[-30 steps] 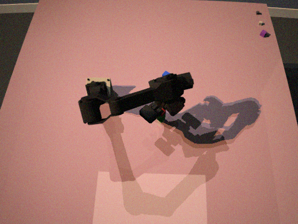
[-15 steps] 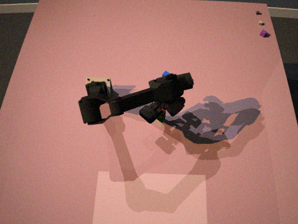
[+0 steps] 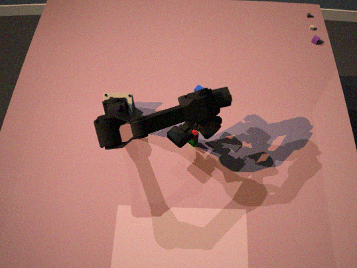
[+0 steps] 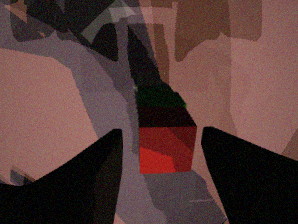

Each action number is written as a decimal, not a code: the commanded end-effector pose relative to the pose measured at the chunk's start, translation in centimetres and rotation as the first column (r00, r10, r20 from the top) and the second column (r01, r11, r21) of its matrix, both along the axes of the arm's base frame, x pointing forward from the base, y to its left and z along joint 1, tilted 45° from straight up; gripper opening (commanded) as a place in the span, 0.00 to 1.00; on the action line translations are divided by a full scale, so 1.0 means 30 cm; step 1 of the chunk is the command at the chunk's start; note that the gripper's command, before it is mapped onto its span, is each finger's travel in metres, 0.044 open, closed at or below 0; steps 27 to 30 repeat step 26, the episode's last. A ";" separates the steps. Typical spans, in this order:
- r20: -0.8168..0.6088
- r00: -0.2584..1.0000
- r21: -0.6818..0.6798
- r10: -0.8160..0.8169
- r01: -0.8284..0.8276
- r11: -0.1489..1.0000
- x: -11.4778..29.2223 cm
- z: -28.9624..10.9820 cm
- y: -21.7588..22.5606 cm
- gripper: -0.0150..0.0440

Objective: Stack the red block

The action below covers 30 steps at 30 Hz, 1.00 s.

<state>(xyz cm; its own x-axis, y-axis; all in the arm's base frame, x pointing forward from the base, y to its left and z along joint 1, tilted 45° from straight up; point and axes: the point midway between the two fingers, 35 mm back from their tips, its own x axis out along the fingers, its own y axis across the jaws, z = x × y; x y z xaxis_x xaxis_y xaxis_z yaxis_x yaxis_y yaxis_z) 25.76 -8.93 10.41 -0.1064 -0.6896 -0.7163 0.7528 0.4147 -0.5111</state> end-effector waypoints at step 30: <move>0.000 1.000 0.000 0.000 0.000 1.000 0.000 -0.001 -0.001 1.00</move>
